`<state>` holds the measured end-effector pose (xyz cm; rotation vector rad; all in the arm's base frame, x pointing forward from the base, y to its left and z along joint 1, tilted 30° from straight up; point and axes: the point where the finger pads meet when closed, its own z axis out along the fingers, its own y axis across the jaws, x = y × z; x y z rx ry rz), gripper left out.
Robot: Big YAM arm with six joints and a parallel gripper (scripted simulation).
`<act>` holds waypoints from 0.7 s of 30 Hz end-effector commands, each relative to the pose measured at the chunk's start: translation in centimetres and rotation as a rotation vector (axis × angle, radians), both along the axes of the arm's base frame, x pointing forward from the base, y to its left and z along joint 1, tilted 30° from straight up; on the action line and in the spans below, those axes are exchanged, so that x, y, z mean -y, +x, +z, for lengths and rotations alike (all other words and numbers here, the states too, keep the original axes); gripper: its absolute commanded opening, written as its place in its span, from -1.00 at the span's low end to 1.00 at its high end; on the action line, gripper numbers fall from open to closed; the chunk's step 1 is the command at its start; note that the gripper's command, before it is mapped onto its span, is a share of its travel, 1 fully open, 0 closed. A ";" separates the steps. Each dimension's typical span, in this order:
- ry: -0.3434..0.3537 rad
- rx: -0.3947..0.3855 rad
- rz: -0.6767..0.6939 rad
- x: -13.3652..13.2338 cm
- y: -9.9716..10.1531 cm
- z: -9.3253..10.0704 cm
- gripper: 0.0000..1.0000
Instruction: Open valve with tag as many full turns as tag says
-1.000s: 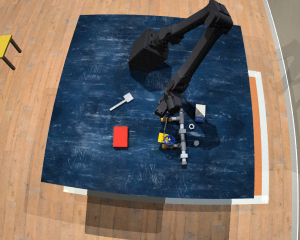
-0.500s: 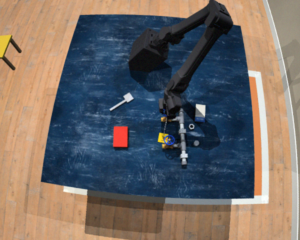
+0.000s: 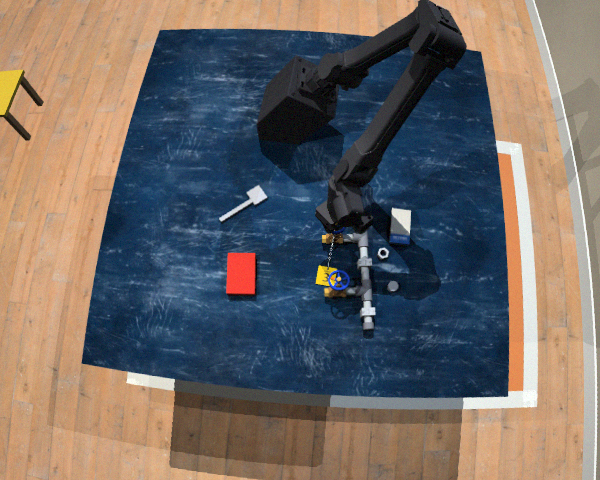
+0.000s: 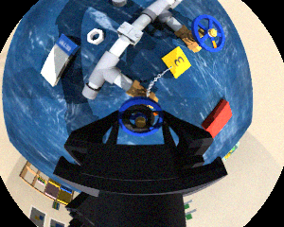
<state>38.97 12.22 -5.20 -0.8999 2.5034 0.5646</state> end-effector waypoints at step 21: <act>-0.178 0.365 0.601 0.1 0.5 0.3 -1.00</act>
